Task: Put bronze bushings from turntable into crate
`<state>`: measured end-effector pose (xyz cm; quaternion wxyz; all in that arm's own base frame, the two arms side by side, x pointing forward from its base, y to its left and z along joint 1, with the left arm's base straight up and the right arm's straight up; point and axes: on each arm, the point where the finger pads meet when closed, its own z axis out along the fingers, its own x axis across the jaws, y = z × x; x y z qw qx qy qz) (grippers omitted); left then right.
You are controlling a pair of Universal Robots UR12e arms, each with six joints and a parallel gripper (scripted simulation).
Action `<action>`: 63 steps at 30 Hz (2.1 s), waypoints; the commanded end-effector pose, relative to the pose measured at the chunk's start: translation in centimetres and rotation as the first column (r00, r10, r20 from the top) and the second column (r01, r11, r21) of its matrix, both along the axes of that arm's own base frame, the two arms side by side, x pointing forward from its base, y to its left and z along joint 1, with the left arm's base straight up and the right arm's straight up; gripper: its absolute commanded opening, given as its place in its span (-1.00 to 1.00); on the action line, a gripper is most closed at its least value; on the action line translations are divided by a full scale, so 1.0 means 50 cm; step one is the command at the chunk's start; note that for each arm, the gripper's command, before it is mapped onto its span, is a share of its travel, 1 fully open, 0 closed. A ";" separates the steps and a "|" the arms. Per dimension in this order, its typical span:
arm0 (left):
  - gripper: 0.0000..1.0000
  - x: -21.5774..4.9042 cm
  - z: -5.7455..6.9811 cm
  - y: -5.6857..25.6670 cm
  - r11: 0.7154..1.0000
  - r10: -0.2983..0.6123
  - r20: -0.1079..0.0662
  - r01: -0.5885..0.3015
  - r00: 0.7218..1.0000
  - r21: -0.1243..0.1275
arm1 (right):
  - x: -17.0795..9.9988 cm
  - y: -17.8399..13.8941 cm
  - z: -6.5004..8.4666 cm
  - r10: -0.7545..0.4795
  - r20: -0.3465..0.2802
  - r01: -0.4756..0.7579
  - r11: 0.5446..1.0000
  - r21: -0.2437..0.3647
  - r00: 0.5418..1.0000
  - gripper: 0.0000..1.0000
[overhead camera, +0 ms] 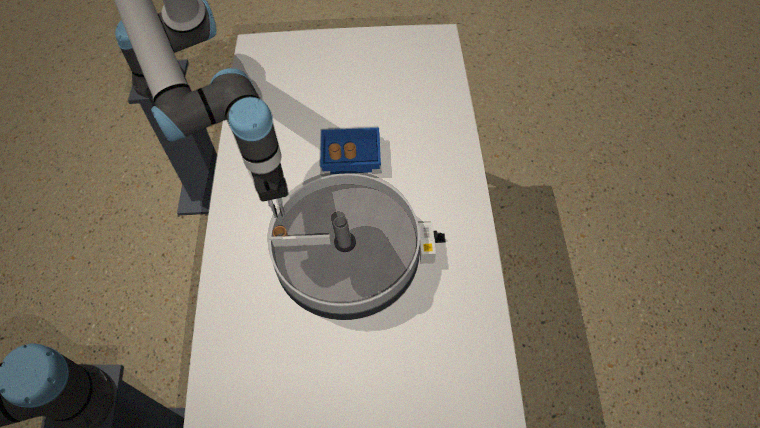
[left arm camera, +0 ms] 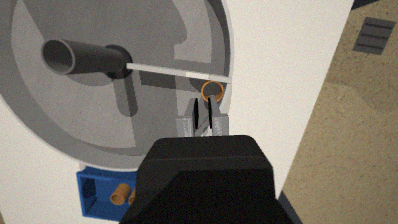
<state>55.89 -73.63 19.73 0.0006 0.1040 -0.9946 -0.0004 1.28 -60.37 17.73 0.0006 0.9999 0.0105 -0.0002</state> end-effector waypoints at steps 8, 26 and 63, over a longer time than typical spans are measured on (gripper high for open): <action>-0.28 0.005 0.004 -0.002 1.000 0.001 0.003 -0.001 1.000 -0.003 | 0.001 0.000 -0.001 0.001 0.000 -0.001 1.000 0.001 1.000 1.00; -0.28 0.003 -0.023 0.002 1.000 0.001 0.000 -0.001 1.000 0.001 | 0.001 0.000 -0.001 0.001 0.000 -0.001 1.000 0.001 1.000 1.00; -0.28 0.003 -0.125 0.001 1.000 0.001 0.000 -0.001 1.000 0.001 | 0.001 0.000 -0.001 0.001 0.000 -0.001 1.000 0.001 1.000 1.00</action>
